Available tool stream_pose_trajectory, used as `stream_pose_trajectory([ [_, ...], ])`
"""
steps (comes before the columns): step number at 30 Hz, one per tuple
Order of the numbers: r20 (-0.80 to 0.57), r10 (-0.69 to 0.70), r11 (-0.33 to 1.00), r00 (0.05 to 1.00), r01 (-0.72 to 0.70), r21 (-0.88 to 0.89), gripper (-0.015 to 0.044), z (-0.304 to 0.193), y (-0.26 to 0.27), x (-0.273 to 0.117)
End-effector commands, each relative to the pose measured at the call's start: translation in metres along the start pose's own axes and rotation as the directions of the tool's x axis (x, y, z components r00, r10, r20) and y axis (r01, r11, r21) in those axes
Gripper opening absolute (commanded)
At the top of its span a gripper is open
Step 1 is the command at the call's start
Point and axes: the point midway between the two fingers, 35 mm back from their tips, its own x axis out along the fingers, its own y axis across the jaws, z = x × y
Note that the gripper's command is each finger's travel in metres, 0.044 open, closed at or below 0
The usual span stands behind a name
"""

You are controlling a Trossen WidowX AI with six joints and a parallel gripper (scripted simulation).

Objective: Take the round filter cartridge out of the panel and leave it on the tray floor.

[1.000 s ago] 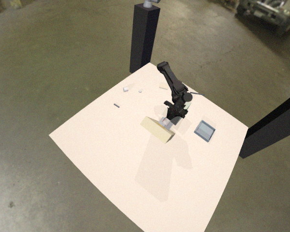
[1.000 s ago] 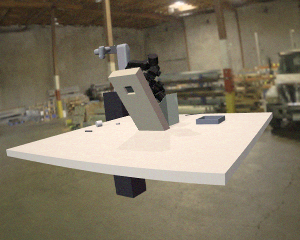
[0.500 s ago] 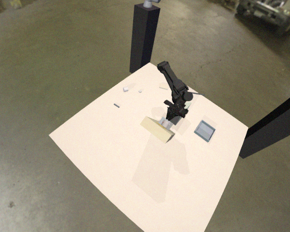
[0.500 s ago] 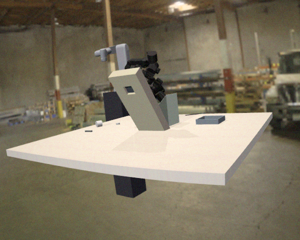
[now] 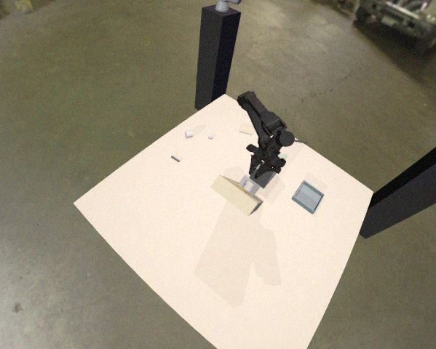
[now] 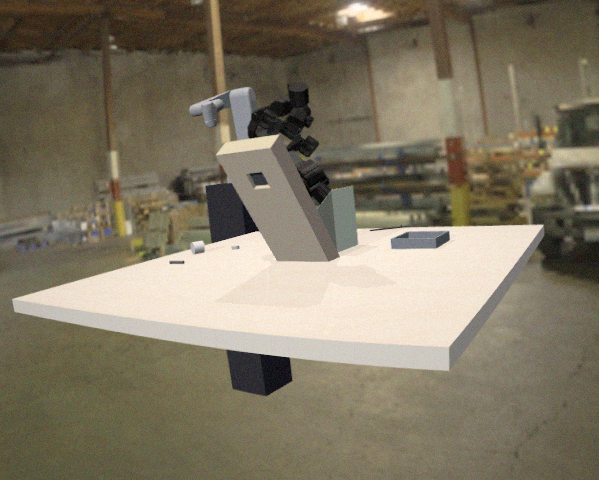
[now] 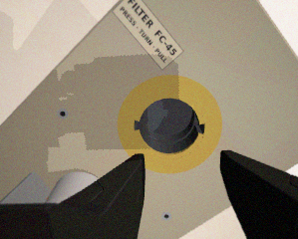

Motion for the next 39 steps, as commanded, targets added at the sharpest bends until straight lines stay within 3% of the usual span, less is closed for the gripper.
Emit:
stream_pose_trajectory([
  [1, 0.01, -0.008, 1.0, 1.0, 0.008, 0.022, 0.025, 0.017, -0.021, -0.017],
  [6, 0.01, -0.011, 1.0, 1.0, 0.01, 0.024, 0.0382, 0.032, -0.042, -0.039],
  [9, -0.015, 0.03, 0.992, 0.999, -0.028, 0.127, 0.0305, 0.024, -0.03, -0.032],
  [14, -0.117, 0.172, 0.873, 0.978, -0.096, 0.479, 0.0305, -0.006, 0.012, -0.011],
  [20, -0.248, 0.316, 0.625, 0.916, -0.004, 0.781, 0.0305, -0.045, 0.055, 0.002],
  [39, -0.25, 0.322, 0.615, 0.913, -0.001, 0.788, 0.0305, -0.05, 0.063, 0.021],
])
